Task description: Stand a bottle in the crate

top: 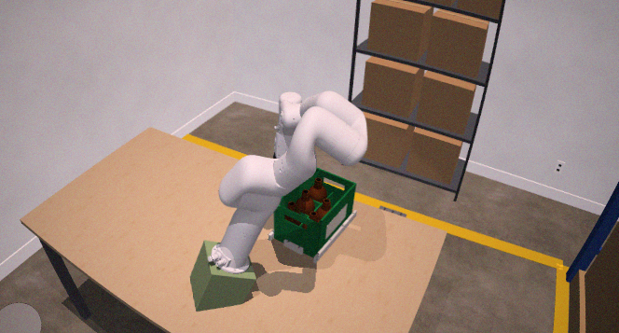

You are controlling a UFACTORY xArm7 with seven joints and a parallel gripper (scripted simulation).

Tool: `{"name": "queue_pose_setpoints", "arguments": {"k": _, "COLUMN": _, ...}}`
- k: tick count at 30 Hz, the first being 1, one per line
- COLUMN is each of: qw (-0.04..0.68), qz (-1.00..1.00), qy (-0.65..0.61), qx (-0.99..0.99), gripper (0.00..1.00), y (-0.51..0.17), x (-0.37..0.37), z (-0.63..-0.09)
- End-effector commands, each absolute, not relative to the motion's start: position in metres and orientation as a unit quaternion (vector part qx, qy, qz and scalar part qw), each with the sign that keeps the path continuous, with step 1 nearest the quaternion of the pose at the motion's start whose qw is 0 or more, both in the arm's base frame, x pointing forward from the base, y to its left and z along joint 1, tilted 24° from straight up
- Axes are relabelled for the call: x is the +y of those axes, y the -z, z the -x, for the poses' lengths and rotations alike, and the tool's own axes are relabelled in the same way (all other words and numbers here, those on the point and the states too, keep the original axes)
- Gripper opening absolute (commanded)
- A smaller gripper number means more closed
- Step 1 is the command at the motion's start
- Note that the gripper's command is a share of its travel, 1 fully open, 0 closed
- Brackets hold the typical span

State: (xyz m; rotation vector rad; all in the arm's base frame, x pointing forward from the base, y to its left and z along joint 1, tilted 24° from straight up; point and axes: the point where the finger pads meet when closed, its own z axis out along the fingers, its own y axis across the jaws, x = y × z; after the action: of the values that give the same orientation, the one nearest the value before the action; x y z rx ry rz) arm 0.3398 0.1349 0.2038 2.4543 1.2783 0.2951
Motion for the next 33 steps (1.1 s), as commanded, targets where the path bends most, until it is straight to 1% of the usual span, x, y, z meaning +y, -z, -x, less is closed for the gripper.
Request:
{"name": "queue_pose_setpoints", "arguments": {"k": 1, "qw": 0.182, "qz": -0.868, "qy": -0.103, "qx": 0.450, "gripper": 0.65, "y": -0.182, "x": 0.202, "z": -0.336}}
{"name": "queue_pose_setpoints", "arguments": {"k": 5, "qw": 0.182, "qz": -0.868, "qy": -0.103, "qx": 0.450, "gripper": 0.65, "y": -0.166, "x": 0.248, "z": -0.332}}
{"name": "queue_pose_setpoints", "arguments": {"k": 33, "qw": 0.182, "qz": -0.868, "qy": -0.103, "qx": 0.450, "gripper": 0.65, "y": -0.166, "x": 0.248, "z": -0.332}}
